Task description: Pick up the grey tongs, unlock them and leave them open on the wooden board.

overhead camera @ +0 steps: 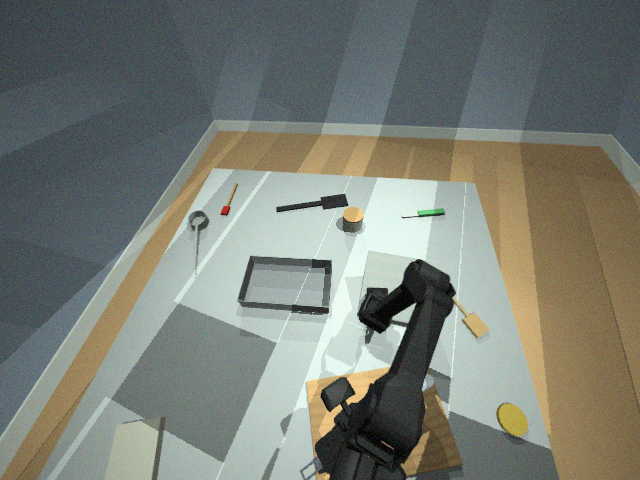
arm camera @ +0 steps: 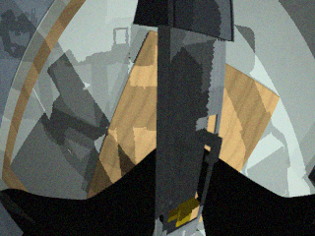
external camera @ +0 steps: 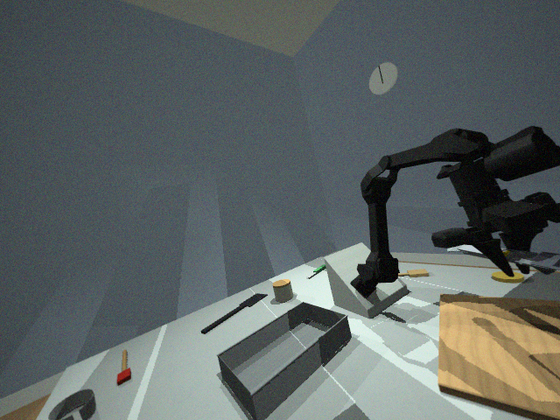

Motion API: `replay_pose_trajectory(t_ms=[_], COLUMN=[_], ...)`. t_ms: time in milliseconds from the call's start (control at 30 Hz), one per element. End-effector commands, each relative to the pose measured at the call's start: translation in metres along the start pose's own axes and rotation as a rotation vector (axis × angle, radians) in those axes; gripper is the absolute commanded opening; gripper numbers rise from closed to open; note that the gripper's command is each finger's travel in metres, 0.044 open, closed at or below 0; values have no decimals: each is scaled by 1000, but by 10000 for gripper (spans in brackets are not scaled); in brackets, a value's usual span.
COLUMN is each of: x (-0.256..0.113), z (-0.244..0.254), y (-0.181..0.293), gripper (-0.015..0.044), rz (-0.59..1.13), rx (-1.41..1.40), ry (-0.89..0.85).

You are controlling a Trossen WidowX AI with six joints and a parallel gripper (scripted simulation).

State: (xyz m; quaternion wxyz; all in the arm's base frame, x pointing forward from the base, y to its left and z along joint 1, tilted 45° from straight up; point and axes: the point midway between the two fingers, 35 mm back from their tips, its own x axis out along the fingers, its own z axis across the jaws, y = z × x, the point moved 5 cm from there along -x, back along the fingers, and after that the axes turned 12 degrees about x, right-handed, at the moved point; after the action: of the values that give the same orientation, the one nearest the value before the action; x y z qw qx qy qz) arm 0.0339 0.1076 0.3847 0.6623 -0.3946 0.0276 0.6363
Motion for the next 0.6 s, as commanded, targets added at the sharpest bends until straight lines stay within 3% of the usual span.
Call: replay_pose_trajectory(t_ms=[0,567], x=[3,16], z=[4,14], y=[0,4], gripper=[-150,-150], rz=[36,149], rx=[-19,-116], ry=[26,117])
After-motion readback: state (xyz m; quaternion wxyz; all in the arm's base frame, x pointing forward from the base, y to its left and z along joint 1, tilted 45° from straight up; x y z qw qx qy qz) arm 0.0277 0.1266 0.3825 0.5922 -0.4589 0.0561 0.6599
